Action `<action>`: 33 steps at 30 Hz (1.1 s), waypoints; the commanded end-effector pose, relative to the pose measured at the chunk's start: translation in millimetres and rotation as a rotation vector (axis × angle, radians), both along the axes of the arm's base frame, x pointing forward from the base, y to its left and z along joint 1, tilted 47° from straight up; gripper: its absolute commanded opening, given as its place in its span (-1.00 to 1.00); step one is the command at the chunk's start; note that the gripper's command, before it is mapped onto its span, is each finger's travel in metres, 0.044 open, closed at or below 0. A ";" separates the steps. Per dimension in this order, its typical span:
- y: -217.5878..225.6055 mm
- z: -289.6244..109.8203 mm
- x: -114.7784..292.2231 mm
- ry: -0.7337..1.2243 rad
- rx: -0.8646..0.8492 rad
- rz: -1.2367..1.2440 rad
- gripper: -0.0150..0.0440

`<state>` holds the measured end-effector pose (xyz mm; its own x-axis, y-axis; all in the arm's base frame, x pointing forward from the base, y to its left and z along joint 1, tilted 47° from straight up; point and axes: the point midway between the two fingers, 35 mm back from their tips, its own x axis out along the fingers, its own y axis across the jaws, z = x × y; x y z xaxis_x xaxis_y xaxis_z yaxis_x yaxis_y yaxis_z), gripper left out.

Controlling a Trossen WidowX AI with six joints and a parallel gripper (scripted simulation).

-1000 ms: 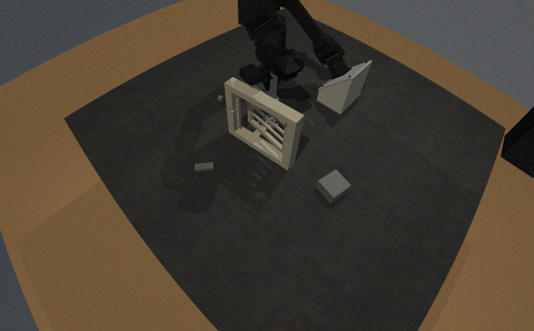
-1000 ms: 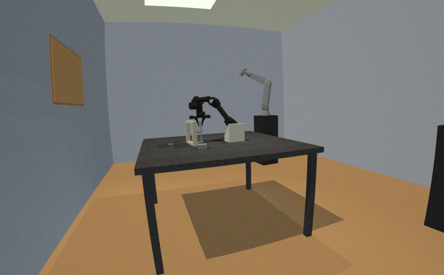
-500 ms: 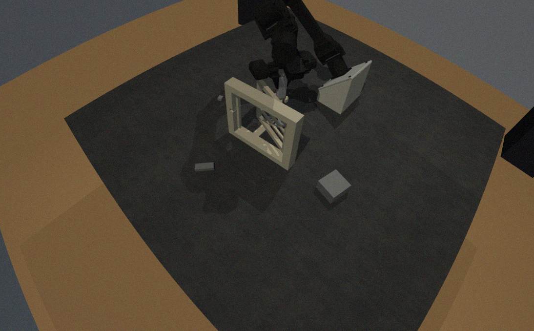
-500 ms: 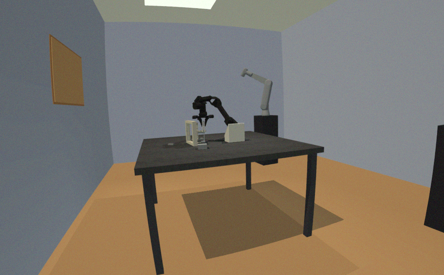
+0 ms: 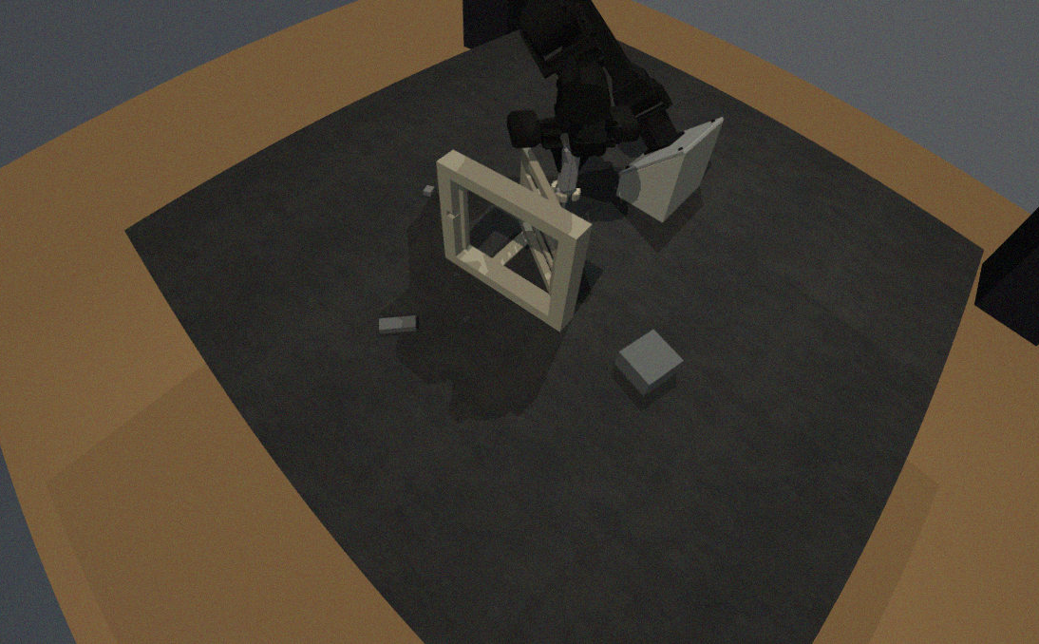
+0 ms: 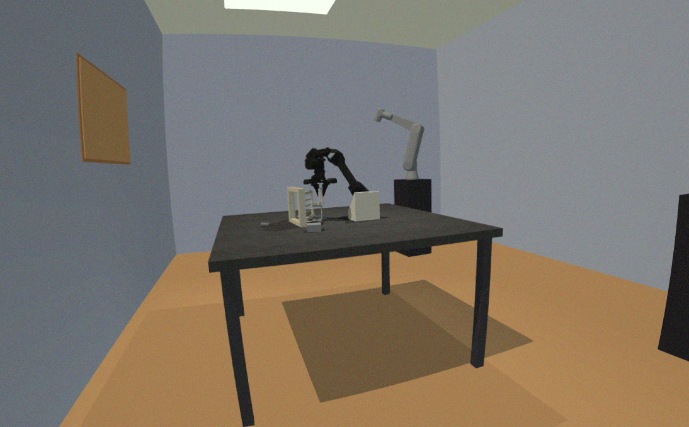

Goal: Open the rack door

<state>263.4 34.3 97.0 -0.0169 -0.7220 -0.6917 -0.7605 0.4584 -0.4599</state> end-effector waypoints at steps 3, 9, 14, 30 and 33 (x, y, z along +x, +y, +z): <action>6.5 -7.1 -5.6 -0.093 0.001 -0.076 -0.40; 14.4 -15.4 -12.8 -0.155 0.000 -0.137 -0.40; 21.3 -22.5 -17.9 -0.206 0.000 -0.186 -0.40; 45.4 -47.3 -29.5 -0.374 -0.002 -0.347 -0.40; 50.4 -52.4 -30.8 -0.407 -0.002 -0.379 -0.40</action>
